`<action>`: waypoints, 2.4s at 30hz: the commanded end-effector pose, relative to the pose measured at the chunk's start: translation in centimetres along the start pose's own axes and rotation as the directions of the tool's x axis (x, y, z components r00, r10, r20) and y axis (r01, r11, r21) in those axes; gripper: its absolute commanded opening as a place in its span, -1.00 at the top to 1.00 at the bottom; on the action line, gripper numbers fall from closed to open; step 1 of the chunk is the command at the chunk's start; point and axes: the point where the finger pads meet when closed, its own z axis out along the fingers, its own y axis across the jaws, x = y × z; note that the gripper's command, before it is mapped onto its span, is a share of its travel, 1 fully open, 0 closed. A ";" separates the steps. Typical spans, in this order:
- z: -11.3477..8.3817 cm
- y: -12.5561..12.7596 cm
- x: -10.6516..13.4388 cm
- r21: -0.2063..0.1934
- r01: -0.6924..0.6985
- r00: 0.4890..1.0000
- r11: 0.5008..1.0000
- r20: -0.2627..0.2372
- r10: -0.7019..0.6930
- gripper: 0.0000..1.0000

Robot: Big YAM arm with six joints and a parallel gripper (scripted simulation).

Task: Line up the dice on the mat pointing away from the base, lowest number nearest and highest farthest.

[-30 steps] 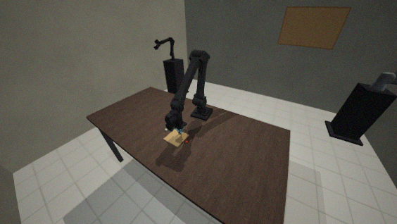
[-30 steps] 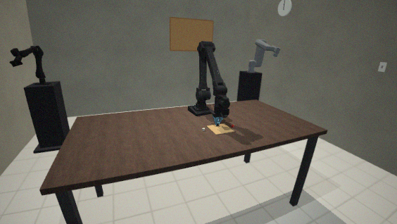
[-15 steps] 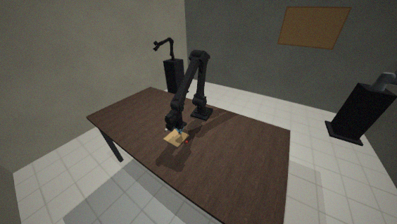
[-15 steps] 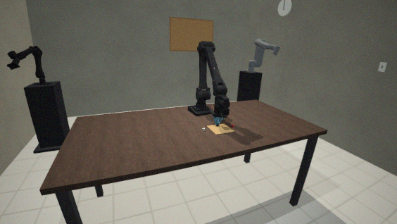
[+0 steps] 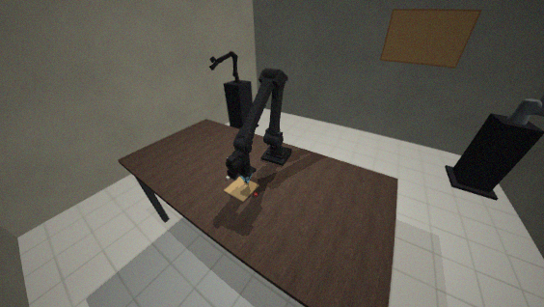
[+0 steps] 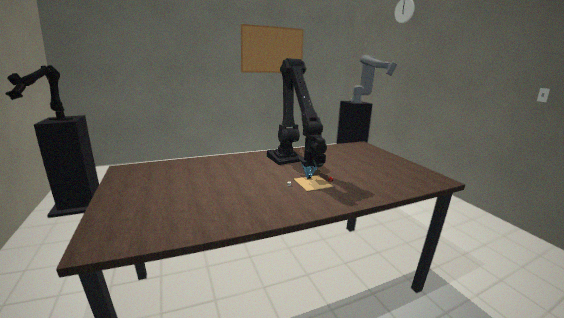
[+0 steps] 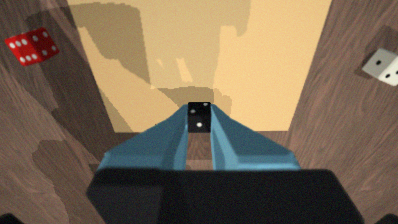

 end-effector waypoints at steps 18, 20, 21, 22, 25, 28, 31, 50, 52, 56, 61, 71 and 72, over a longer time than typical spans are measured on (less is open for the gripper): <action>-1.1 0.2 -3.0 0.001 0.001 0.998 1.000 0.058 -0.001 0.40; -1.1 0.2 -3.0 0.001 0.001 0.998 1.000 0.058 -0.001 0.40; -1.1 0.2 -3.0 0.001 0.001 0.998 1.000 0.058 -0.001 0.40; -1.1 0.2 -3.0 0.001 0.001 0.998 1.000 0.058 -0.001 0.40; -1.1 0.2 -2.9 0.001 0.001 0.999 1.000 0.055 -0.001 0.40; -2.1 0.2 -2.7 0.001 0.001 0.998 1.000 0.059 -0.001 0.40; -2.5 0.2 -2.8 0.001 0.001 0.998 1.000 0.065 -0.001 0.40; -10.8 -0.1 -2.6 0.003 0.003 0.997 1.000 0.074 -0.004 0.40; -11.3 -0.2 -2.6 0.003 0.002 0.997 1.000 0.074 -0.002 0.40; -11.7 -0.1 -2.5 0.003 0.001 0.997 1.000 0.074 -0.002 0.40; -11.0 -0.2 -2.7 0.003 0.001 0.998 1.000 0.060 -0.001 -1.00; -11.0 -0.2 -2.7 0.003 0.001 0.998 1.000 0.060 -0.001 -1.00; -11.0 -0.2 -2.7 0.003 0.001 0.998 1.000 0.060 -0.001 -1.00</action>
